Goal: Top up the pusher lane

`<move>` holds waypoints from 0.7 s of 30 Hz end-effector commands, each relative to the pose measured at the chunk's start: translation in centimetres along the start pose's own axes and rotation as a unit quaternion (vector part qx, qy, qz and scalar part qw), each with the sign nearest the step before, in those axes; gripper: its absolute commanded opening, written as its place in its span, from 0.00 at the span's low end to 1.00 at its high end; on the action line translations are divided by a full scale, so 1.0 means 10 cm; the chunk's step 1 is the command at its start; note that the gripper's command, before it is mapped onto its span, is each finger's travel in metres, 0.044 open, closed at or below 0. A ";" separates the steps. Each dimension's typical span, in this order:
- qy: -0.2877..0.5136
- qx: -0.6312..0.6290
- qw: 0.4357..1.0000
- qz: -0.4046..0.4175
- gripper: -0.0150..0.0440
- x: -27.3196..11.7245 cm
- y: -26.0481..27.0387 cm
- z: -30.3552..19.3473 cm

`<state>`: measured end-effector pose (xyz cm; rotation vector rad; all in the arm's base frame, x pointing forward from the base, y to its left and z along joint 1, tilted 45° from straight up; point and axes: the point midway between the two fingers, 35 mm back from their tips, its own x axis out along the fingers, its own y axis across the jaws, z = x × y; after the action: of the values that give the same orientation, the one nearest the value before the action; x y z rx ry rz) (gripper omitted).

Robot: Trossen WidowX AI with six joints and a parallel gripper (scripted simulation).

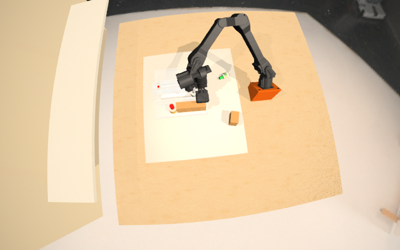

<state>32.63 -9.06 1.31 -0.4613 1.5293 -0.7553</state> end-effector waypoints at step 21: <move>-0.009 0.006 1.000 -0.003 0.25 0.03 -0.02 0.07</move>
<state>32.82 -9.24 1.16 -0.4602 1.5272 -0.7547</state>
